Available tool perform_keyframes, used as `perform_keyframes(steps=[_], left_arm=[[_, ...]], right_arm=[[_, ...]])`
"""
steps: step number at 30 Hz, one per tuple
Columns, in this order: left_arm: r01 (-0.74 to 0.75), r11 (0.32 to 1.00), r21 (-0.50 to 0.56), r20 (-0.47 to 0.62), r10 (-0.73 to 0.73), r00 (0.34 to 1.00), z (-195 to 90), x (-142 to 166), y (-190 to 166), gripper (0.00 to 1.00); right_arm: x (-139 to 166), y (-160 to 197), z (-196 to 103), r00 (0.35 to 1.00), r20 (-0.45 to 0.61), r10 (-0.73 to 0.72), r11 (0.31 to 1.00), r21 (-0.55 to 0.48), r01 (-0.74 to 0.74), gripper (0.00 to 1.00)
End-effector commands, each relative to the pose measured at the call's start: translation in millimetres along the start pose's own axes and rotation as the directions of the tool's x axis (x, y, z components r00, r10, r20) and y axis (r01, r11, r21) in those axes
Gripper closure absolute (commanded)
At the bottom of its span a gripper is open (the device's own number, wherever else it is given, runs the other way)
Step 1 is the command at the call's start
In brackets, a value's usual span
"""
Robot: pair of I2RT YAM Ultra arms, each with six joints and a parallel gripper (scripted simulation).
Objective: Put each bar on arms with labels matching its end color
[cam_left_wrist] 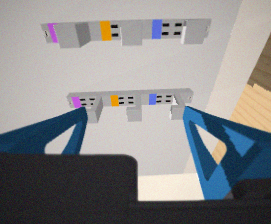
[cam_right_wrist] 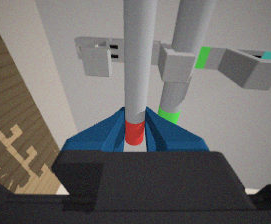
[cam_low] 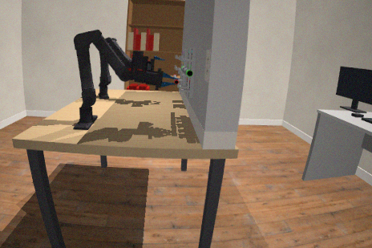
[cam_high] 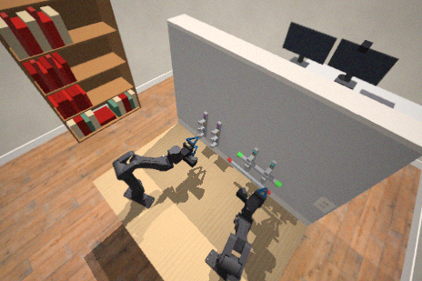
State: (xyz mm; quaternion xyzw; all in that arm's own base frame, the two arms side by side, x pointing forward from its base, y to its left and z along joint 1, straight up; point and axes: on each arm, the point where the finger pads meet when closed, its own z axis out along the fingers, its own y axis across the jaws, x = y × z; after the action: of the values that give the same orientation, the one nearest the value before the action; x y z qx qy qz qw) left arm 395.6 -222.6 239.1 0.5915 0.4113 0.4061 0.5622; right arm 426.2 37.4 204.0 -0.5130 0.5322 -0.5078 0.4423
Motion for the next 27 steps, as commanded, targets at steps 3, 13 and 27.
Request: perform_keyframes(steps=[3, 13, 27], left_arm=[[0.022, 0.999, -0.036, 0.002, -0.022, 1.0, -4, 3, 13, 0.0], [0.022, 0.999, -0.036, 0.002, -0.022, 1.0, -4, 3, 13, 0.0], [0.022, 0.999, -0.036, 0.002, -0.022, 1.0, -4, 3, 13, 0.0]], right_arm=[[9, -27, -4, 0.999, 0.021, 0.045, 0.994, 0.094, -0.047, 1.0], [31, -21, -3, 0.999, 0.021, 0.045, 0.994, 0.094, -0.047, 1.0], [30, -20, -5, 0.999, 0.021, 0.045, 0.995, 0.094, -0.047, 1.0]])
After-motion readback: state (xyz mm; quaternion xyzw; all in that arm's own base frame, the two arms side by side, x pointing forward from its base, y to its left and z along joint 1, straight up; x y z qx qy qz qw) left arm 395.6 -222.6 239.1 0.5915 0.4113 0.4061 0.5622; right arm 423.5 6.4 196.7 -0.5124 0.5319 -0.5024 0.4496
